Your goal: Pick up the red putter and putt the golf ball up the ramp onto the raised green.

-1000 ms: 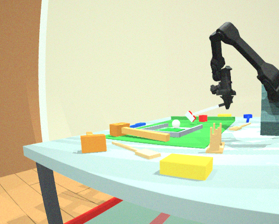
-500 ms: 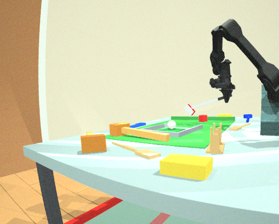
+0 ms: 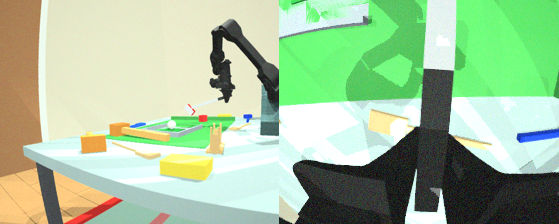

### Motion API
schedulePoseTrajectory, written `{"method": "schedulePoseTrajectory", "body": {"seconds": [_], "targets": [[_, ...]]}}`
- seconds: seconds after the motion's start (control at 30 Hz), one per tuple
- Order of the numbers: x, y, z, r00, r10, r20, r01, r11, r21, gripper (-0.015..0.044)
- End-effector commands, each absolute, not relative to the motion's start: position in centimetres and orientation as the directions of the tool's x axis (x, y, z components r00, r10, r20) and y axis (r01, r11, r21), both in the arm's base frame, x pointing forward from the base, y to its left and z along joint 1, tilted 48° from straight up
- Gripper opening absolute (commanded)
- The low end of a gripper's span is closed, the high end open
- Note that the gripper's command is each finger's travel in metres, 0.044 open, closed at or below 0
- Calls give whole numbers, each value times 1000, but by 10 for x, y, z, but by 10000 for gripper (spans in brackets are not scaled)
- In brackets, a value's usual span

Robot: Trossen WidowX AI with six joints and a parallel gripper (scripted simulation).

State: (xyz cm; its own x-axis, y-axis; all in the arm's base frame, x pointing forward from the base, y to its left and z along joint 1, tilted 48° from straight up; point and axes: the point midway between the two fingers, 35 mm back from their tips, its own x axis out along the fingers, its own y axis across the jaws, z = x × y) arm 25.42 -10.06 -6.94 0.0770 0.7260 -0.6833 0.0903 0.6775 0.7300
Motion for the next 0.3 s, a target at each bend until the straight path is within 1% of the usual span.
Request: {"method": "schedulePoseTrajectory", "body": {"seconds": [0.0,0.27], "targets": [[254,-101,-70,80,725,-684,91,678,729,0],[254,-101,-70,80,725,-684,91,678,729,0]]}}
